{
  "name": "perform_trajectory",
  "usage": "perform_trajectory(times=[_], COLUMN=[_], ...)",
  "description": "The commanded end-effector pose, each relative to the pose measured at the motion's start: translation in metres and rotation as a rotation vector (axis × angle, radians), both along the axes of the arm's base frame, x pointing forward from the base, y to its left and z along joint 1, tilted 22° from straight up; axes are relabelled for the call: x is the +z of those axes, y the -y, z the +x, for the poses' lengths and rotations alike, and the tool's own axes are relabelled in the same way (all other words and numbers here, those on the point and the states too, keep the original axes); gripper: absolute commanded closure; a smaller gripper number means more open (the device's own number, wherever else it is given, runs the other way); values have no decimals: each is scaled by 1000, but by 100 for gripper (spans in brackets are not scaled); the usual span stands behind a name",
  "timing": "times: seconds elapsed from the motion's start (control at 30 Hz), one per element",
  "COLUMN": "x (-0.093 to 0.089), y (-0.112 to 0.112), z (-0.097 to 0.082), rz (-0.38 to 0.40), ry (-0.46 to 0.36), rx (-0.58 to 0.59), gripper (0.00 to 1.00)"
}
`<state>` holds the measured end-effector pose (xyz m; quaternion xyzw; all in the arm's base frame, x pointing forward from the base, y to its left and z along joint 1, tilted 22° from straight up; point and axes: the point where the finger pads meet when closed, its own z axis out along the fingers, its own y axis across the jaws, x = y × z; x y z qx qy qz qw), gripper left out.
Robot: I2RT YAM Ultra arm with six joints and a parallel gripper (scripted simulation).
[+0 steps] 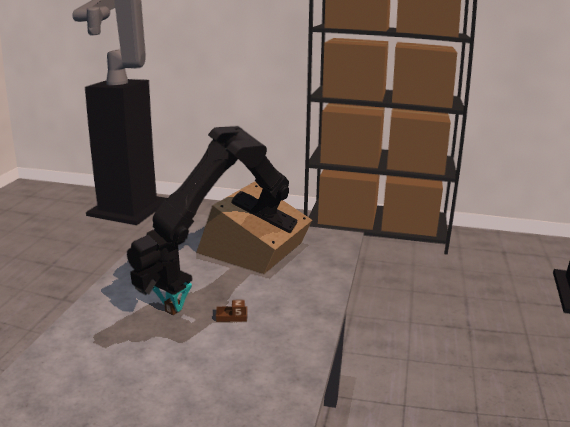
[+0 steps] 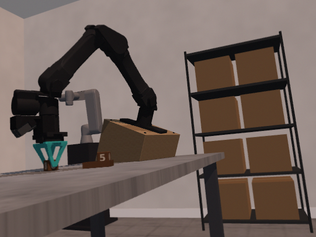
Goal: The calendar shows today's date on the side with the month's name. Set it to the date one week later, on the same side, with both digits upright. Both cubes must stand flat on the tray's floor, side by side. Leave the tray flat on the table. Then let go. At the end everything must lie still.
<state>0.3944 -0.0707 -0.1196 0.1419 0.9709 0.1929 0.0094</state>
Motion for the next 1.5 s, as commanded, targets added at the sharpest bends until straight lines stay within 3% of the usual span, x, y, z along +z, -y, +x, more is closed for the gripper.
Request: perform_trajectory(times=[0.0,0.37,0.87,1.23,1.27,1.47], x=[4,8,74,87,87,87], y=[3,5,31,36,36,36], z=[4,4,-2,-4,-4,-4], rz=[-6,-6,-6,-7,-7,-7], ry=[18,18,18,18,18,18], rx=[-4,-4,-4,-4,-4,-4], gripper=[53,53,53,53,0,0])
